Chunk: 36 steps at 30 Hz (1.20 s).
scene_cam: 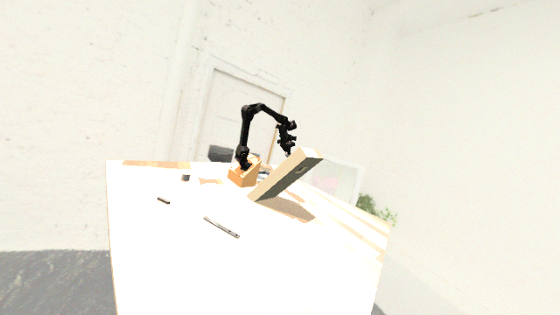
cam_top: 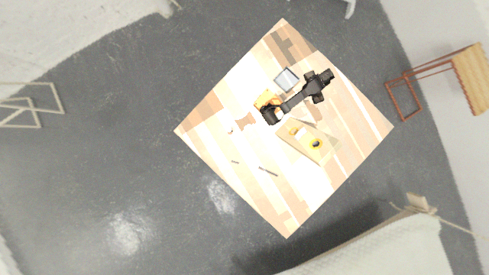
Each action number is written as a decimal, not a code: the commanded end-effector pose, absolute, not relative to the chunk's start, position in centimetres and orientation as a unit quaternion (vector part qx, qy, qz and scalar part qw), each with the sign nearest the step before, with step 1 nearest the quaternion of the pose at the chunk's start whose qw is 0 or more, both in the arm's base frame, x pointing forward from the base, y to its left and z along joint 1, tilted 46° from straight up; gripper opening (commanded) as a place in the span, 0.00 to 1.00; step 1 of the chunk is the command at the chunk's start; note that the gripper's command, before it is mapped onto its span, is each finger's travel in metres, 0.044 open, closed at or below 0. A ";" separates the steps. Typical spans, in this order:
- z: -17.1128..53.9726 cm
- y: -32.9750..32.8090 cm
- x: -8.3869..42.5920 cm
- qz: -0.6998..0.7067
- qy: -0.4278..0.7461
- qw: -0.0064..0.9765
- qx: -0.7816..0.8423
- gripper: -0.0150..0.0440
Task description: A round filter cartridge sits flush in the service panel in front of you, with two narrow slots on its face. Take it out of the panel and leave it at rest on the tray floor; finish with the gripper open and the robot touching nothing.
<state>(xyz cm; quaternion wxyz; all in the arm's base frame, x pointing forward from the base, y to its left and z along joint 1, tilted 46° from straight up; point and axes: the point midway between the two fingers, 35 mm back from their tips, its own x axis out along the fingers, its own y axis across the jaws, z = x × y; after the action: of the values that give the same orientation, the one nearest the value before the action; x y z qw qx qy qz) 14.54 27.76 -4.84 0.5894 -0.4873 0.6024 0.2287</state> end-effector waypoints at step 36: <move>-16.5 21.4 -4.3 0.497 0.582 0.372 -0.526 0.25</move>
<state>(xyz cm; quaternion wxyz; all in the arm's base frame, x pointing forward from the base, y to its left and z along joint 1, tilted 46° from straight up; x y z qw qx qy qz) -4.04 21.42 -16.16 0.3750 -0.5281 0.5833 0.4901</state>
